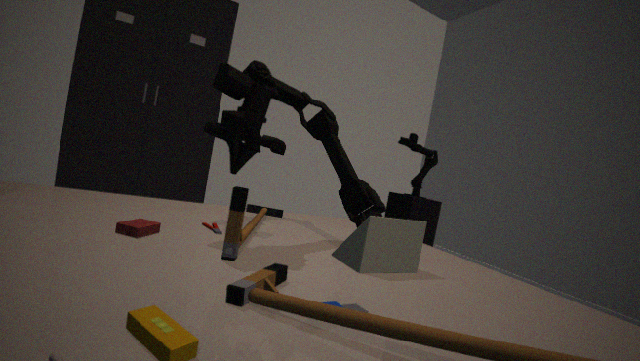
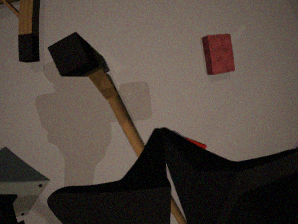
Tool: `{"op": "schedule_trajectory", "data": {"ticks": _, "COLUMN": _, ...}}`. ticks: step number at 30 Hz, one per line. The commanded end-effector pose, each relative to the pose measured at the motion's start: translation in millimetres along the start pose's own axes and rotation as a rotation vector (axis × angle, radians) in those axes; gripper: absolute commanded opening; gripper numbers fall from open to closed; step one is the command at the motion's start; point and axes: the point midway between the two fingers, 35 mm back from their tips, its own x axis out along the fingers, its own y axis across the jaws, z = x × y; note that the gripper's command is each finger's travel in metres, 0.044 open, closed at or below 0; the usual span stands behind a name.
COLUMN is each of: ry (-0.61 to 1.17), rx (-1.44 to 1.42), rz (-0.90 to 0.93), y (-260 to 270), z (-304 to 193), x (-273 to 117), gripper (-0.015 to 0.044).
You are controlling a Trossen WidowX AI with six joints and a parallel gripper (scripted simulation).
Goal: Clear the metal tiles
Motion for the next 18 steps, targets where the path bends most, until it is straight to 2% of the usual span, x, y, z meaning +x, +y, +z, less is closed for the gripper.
{"op": "schedule_trajectory", "data": {"ticks": 1, "ry": 0.020, "rx": -0.035, "rz": 0.008, "y": 0.1, "z": -19.7, "x": 2.0, "gripper": 0.0000}}
{"op": "schedule_trajectory", "data": {"ticks": 18, "ry": 0.064, "rx": -0.138, "rz": 0.044, "y": 8.5, "z": -90.2, "x": 4.0, "gripper": 0.0000}}
